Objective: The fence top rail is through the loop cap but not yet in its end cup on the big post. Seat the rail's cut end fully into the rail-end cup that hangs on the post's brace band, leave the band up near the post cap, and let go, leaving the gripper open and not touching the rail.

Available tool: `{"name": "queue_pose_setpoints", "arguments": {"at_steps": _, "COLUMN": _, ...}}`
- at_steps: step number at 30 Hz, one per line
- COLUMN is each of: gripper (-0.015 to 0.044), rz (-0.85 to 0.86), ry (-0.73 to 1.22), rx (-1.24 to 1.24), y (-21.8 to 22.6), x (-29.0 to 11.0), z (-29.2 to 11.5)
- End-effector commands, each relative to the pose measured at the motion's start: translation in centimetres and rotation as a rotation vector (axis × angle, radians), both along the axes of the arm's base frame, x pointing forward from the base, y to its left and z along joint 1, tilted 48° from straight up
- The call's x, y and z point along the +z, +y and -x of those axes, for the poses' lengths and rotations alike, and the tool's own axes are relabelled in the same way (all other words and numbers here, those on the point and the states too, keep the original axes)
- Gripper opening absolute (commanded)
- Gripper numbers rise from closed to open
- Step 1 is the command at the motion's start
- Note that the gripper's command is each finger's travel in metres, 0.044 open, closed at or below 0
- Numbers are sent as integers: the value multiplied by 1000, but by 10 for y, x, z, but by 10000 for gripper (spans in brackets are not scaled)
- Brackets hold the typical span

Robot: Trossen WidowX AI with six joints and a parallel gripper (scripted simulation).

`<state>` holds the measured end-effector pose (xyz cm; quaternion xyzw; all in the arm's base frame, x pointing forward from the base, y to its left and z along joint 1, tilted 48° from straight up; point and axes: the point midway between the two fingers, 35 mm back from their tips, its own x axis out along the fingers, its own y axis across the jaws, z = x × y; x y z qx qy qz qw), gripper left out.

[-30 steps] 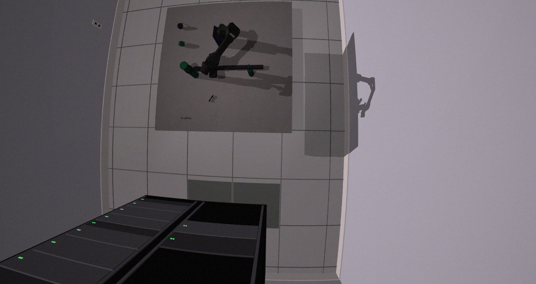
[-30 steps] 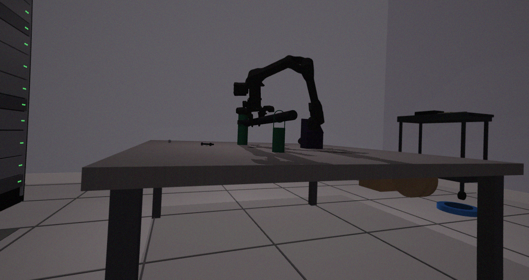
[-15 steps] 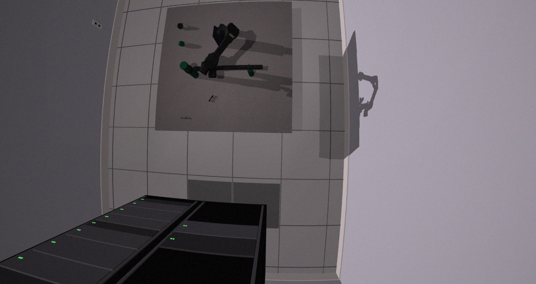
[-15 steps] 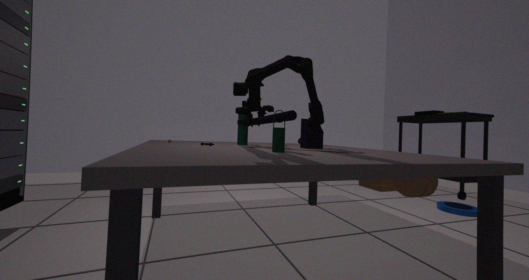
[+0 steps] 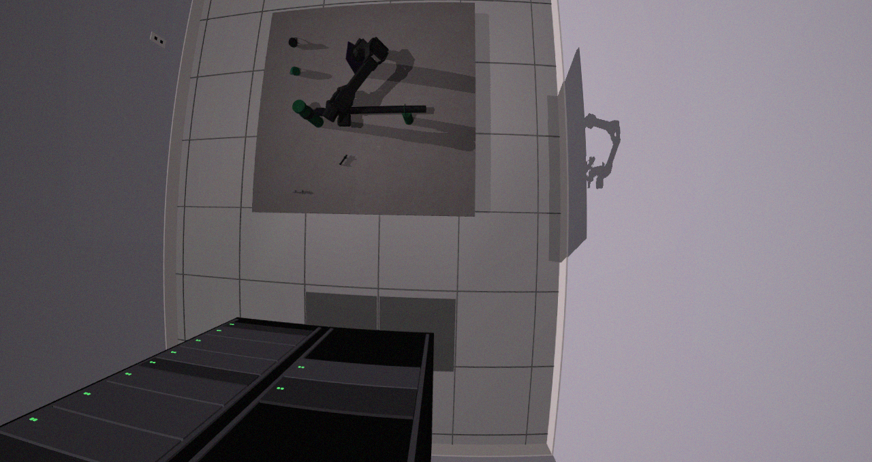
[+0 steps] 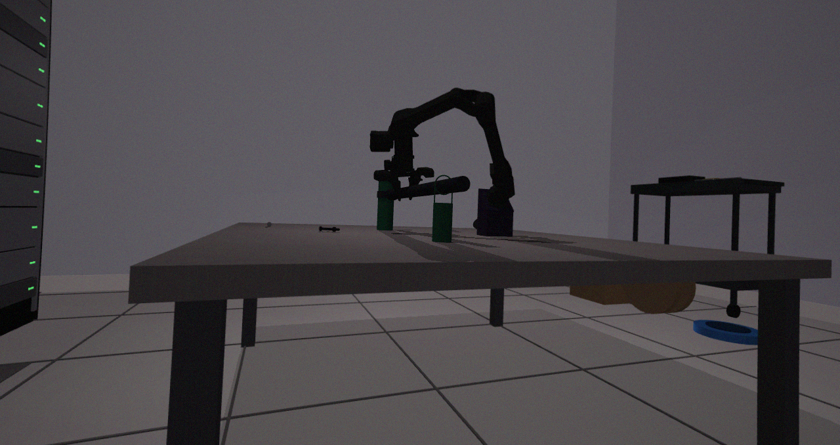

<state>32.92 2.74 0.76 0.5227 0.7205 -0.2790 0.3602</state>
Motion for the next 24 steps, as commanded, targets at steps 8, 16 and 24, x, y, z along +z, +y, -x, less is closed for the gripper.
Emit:
{"name": "queue_pose_setpoints", "arguments": {"at_steps": 8, "gripper": 0, "rz": 12, "ry": -11, "rx": -12, "y": -13, "x": -3, "z": -3}}
{"name": "queue_pose_setpoints", "arguments": {"at_steps": 16, "gripper": 0, "rz": 12, "ry": -11, "rx": -12, "y": -15, "x": -5, "z": -4}}
{"name": "queue_pose_setpoints", "arguments": {"at_steps": 24, "gripper": 0, "rz": 12, "ry": -11, "rx": -12, "y": -17, "x": -8, "z": -5}}
